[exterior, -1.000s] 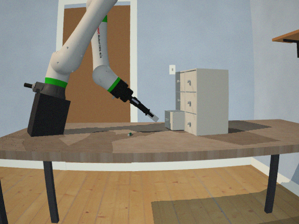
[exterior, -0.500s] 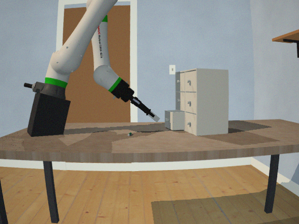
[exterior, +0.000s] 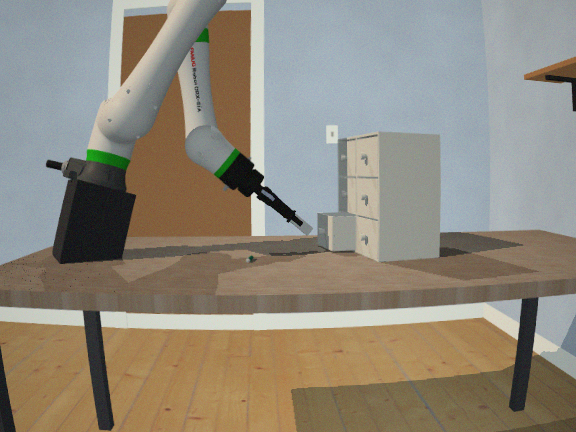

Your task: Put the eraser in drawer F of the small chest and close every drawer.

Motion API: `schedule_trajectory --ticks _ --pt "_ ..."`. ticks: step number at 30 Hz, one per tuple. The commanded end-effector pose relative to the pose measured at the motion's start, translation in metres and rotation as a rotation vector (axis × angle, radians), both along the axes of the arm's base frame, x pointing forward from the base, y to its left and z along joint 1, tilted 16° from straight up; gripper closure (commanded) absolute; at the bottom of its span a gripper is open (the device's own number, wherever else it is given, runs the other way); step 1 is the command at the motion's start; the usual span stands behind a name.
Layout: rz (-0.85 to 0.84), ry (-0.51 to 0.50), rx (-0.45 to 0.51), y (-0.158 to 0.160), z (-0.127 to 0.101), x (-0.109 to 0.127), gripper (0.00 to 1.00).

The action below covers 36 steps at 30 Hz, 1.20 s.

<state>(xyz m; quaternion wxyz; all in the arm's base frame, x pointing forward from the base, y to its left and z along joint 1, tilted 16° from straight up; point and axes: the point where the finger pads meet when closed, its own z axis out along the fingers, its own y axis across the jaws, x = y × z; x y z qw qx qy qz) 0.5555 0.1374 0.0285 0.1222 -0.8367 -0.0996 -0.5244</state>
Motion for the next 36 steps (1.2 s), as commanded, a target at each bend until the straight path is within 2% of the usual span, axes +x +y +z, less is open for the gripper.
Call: schedule_trajectory --ticks 1,36 --pt "0.0 0.0 0.0 0.001 0.001 0.005 1.0" --pt "0.0 0.0 0.0 0.016 0.015 0.055 1.0"
